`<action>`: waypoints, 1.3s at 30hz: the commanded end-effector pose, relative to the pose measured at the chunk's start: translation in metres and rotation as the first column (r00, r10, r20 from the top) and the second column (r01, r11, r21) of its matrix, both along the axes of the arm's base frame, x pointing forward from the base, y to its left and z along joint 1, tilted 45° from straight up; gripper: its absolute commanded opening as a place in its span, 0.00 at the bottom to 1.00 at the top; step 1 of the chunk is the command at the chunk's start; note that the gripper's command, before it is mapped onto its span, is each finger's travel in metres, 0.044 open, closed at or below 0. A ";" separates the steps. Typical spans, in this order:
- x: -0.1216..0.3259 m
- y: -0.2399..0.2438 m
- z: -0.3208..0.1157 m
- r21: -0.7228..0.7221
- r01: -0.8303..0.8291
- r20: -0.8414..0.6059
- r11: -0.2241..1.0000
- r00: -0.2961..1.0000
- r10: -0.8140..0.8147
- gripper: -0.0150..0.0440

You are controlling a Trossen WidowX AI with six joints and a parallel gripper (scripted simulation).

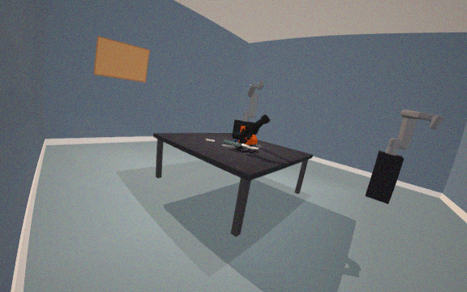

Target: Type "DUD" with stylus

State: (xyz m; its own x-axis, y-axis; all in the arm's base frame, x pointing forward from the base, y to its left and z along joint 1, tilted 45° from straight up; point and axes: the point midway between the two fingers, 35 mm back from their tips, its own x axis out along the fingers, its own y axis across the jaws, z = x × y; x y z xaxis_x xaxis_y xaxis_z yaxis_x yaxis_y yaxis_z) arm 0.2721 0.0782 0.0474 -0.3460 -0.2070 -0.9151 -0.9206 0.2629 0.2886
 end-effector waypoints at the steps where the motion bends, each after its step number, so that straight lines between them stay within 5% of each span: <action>1: -0.001 0.001 -0.002 0.001 0.005 -0.004 1.000 1.000 -0.005 0.39; 39: 0.000 -0.022 0.021 0.000 0.005 -0.004 1.000 1.000 -0.005 0.39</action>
State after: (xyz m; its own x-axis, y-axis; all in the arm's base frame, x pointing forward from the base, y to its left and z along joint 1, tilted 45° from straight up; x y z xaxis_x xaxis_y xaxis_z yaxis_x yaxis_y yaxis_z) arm 0.2700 0.0582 0.0637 -0.3599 -0.2021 -0.9109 -0.9135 0.2749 0.2999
